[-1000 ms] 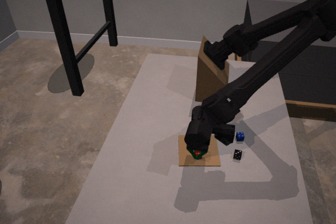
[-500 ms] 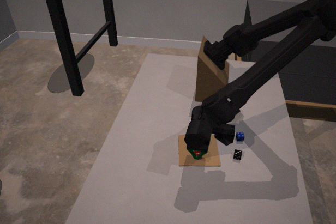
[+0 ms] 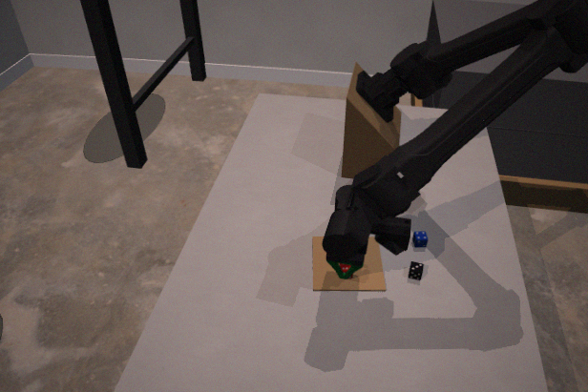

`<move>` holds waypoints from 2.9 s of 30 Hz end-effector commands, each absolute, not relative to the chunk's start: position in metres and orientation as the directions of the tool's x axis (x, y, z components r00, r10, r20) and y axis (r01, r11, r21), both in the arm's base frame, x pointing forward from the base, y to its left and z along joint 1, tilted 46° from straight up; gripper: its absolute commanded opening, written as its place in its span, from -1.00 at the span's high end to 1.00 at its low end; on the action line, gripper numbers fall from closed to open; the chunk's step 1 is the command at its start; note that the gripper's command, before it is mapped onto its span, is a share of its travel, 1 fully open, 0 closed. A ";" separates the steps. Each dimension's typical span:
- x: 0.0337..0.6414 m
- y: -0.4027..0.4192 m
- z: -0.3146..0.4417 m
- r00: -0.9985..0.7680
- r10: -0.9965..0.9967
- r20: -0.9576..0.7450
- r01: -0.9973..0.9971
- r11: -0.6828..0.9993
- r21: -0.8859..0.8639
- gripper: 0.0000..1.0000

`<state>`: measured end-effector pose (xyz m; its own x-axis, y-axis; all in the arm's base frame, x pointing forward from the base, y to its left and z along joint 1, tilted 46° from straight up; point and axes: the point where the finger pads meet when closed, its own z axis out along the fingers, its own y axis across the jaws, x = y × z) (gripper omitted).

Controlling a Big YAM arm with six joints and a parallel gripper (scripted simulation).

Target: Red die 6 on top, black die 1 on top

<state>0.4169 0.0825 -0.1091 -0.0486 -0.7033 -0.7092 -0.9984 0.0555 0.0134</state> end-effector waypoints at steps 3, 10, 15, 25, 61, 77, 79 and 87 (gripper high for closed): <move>0.434 0.070 -0.107 -0.056 -0.701 -0.711 -0.996 0.093 -0.013 0.59; 0.433 0.078 -0.107 -0.043 -0.702 -0.711 -0.997 0.077 -0.016 0.59; 0.433 0.079 -0.107 -0.043 -0.702 -0.711 -0.997 0.075 -0.014 0.59; 0.433 0.079 -0.107 -0.043 -0.702 -0.711 -0.997 0.075 -0.014 0.59; 0.433 0.079 -0.107 -0.044 -0.702 -0.711 -0.997 0.076 -0.013 0.28; 0.433 0.075 -0.103 -0.048 -0.702 -0.711 -0.997 0.082 -0.013 0.21; 0.437 0.067 -0.094 -0.034 -0.703 -0.710 -0.996 0.083 -0.034 0.21; 0.438 0.051 -0.079 -0.031 -0.706 -0.707 -0.996 0.082 -0.039 0.21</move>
<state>0.4156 0.0766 -0.1020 -0.0590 -0.7027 -0.7090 -0.9979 0.0598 0.0238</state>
